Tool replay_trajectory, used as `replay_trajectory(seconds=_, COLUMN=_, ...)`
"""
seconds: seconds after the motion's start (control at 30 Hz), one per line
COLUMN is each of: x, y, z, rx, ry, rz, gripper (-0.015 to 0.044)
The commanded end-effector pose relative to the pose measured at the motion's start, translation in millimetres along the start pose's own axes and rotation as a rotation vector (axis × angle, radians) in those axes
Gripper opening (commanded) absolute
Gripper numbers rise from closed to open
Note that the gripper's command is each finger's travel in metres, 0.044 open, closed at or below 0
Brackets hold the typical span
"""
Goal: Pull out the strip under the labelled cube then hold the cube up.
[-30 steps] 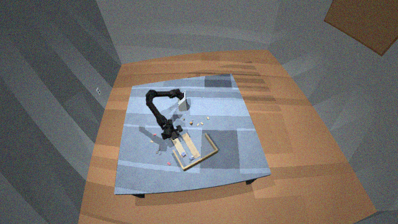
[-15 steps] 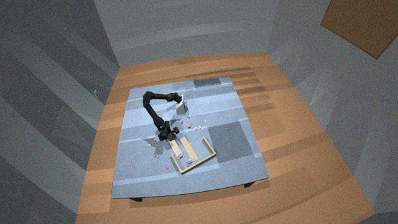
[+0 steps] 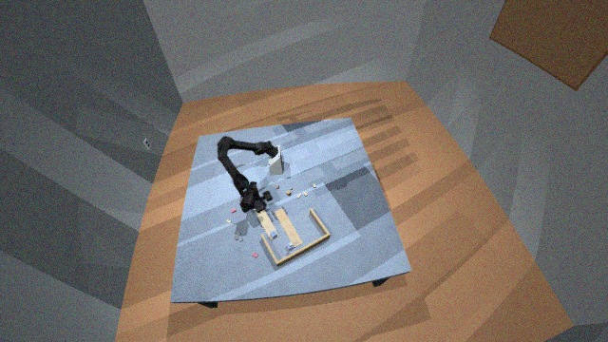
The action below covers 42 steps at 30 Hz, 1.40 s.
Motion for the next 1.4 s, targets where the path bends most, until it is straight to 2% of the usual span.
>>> replay_trajectory(seconds=0.0, x=-11.6, y=3.1, z=-6.6, rx=0.014, ry=0.021, rz=-0.001, gripper=0.0)
replay_trajectory(seconds=1.37, x=-71.2, y=14.7, z=-5.5, rx=0.014, ry=0.023, rz=0.001, gripper=0.0)
Point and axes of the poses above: the point midway between the two fingers, 35 mm back from their tips, its own z axis back along the fingers, its own y axis across the jaws, x = y × z, the point moved 3 cm from there along z, back along the fingers, and after that the axes turned 11 degrees about z, right-handed, at the moved point
